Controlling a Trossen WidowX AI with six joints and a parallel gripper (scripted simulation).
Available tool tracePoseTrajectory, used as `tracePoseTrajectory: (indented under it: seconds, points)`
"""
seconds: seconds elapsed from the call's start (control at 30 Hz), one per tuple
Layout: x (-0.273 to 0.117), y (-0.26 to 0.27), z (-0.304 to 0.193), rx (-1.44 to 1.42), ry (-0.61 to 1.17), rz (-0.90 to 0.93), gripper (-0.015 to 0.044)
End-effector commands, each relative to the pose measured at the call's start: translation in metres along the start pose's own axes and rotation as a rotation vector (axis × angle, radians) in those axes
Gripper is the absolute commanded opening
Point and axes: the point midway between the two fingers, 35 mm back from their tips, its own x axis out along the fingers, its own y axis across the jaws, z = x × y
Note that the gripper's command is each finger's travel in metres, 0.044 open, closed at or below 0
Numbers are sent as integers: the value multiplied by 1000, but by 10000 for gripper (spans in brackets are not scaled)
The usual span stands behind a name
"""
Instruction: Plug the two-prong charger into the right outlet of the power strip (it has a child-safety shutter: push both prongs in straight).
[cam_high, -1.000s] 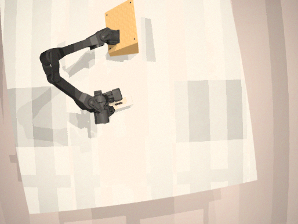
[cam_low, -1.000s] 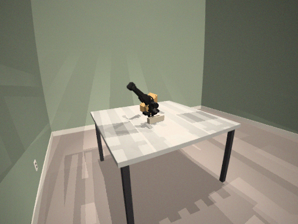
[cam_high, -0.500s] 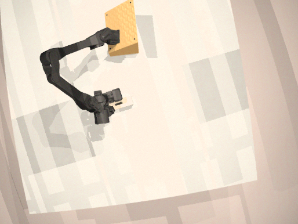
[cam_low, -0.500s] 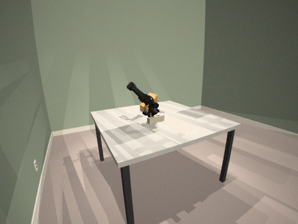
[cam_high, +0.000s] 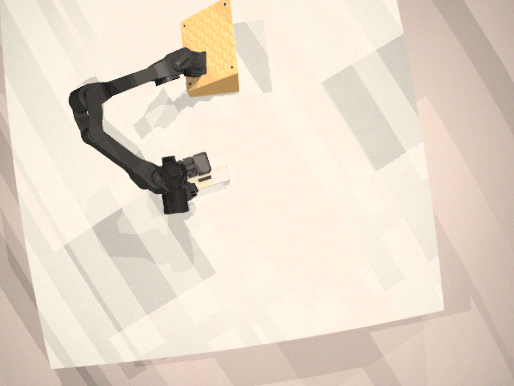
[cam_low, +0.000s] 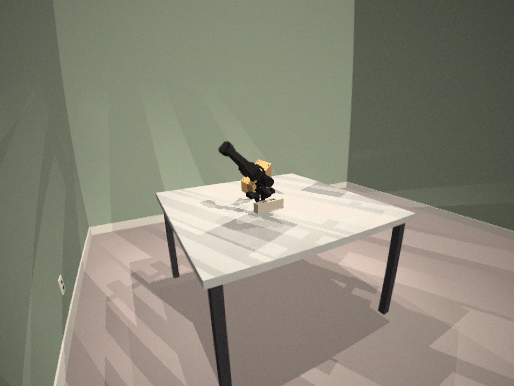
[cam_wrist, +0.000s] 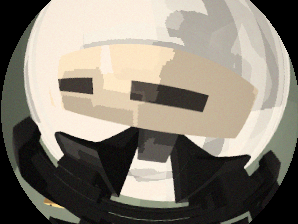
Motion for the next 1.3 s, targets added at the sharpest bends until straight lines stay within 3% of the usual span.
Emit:
tracePoseTrajectory:
  seconds: [0.0,1.27]
  points:
    - [-4,0,7,9,-22,-1,0]
    - [1,1,0,-3,1,0,0]
